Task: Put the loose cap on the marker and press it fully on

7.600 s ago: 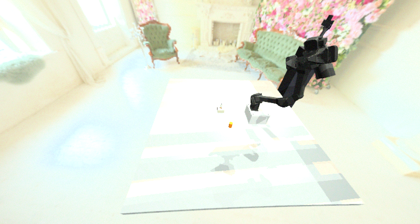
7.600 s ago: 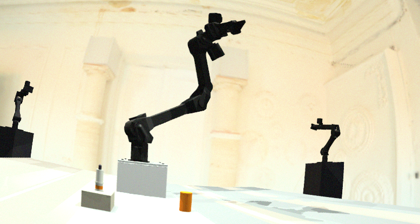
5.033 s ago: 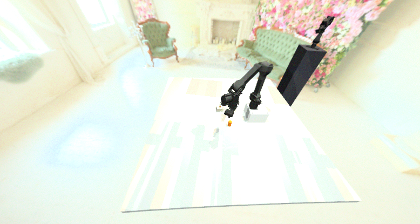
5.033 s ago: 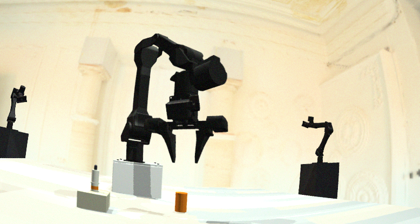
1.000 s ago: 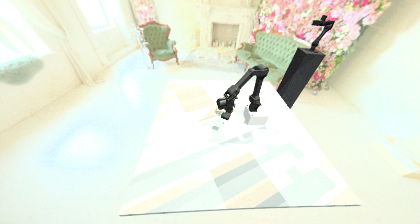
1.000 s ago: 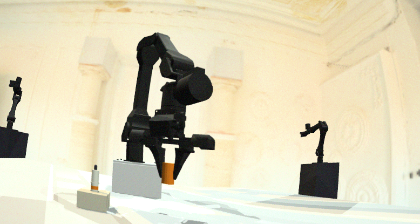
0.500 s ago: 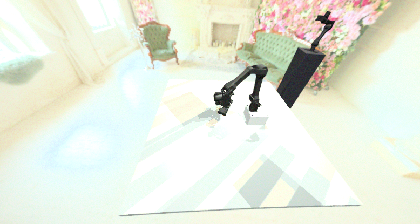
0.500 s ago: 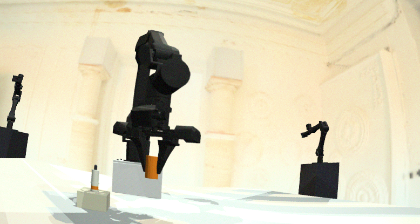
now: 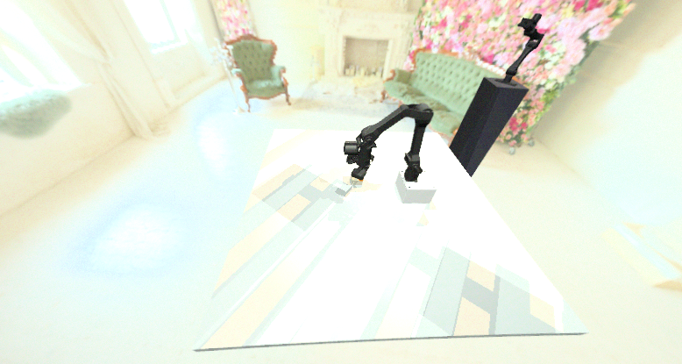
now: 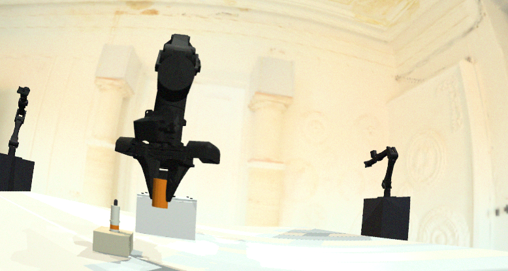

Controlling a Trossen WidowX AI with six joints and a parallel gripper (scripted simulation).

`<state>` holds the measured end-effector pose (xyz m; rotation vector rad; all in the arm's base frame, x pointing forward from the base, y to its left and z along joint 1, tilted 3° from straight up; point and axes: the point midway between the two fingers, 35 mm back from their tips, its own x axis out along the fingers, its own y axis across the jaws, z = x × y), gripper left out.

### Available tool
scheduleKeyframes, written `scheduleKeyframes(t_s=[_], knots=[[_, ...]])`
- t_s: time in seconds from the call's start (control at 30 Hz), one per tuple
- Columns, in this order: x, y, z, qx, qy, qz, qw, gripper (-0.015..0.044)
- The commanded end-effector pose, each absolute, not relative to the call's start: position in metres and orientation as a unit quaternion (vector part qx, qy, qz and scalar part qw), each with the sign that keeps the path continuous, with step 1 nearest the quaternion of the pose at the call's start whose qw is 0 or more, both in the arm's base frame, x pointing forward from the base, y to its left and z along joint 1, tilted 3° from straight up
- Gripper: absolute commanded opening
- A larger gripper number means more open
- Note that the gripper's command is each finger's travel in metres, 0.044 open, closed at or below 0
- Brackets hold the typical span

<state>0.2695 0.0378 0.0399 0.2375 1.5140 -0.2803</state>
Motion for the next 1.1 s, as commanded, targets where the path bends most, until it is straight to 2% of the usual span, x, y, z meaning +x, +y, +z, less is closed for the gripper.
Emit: scheduleKeyframes(t_s=[0.0,0.7,1.07], knots=[[0.276,0.027,0.045,0.104,0.68,-0.125,0.715,0.0],[0.285,-0.037,0.063,0.092,0.681,-0.12,0.716,0.0],[0.286,-0.039,0.056,0.092,0.682,-0.12,0.716,0.0]])
